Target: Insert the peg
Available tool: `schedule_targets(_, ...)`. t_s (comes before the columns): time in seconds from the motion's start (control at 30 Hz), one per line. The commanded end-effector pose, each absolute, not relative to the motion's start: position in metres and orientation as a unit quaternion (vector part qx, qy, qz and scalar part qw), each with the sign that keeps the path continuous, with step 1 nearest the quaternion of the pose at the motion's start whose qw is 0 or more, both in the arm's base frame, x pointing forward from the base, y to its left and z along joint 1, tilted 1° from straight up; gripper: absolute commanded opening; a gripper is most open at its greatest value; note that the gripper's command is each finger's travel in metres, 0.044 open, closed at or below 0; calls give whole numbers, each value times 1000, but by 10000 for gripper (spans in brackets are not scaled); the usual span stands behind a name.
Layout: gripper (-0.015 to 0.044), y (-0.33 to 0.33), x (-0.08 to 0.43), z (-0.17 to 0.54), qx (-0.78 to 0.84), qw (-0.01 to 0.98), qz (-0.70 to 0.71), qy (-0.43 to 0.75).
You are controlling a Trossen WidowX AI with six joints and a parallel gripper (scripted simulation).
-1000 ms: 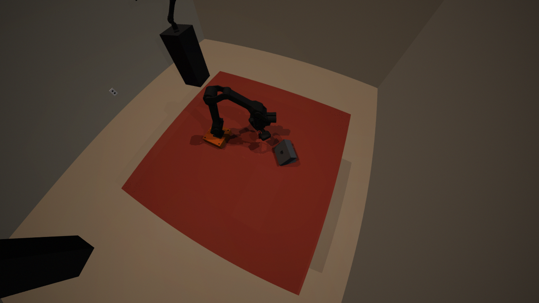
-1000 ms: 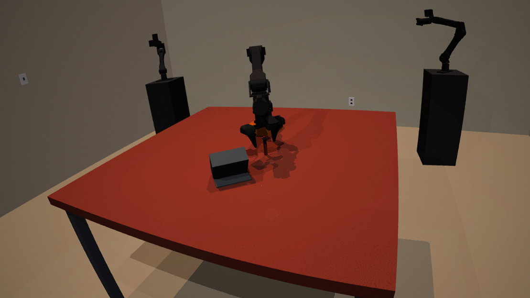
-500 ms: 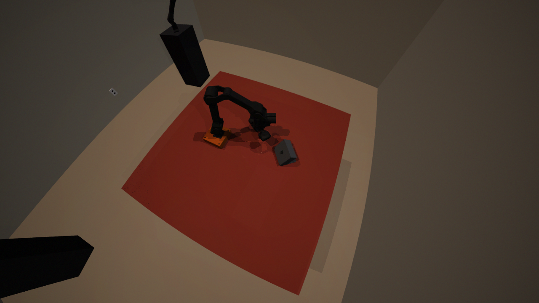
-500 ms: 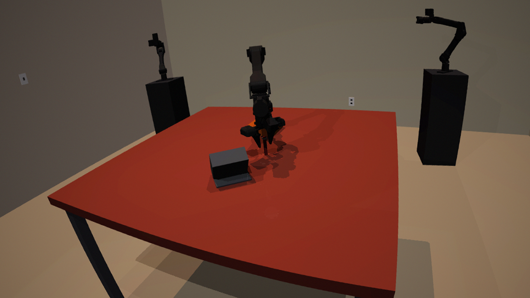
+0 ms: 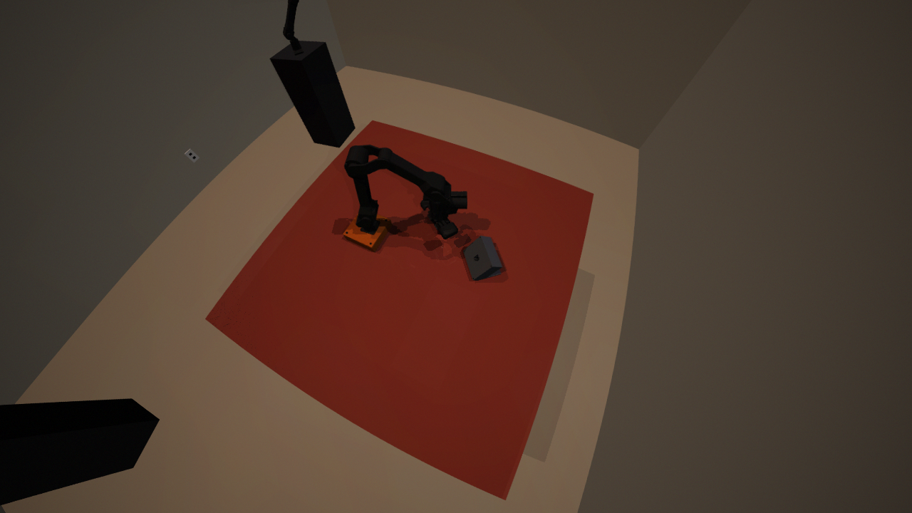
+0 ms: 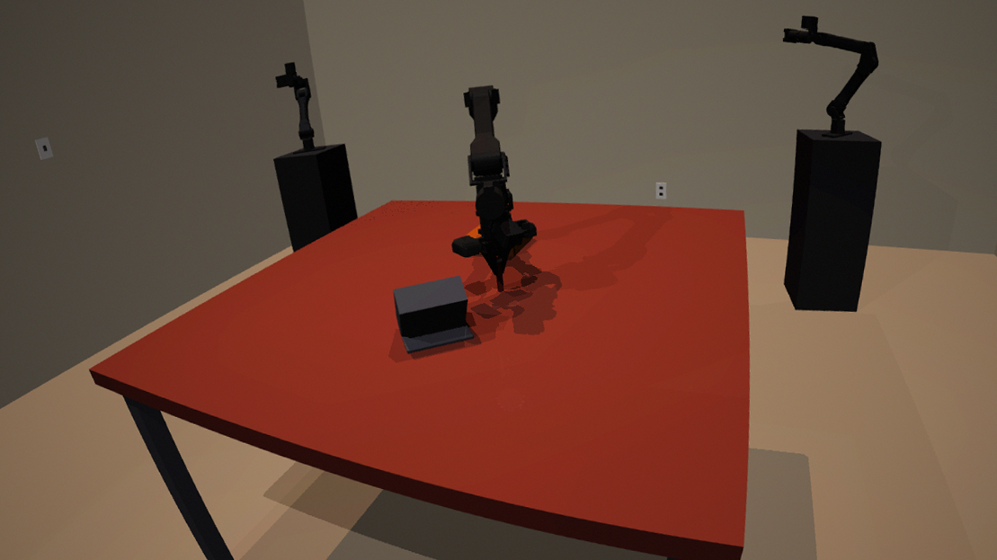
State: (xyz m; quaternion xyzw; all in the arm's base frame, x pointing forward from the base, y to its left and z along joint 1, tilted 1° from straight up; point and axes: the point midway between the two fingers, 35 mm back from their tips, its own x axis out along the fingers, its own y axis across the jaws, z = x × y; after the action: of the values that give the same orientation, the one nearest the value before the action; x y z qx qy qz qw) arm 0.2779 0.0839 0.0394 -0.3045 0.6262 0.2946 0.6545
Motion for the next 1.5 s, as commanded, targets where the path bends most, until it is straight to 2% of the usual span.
schedule_targets(0.0,0,84,278,42,-305,655,295,626)
schedule_targets(0.7,0,85,277,119,-305,654,293,627)
schedule_targets(1.47,0,75,291,113,-259,687,303,607)
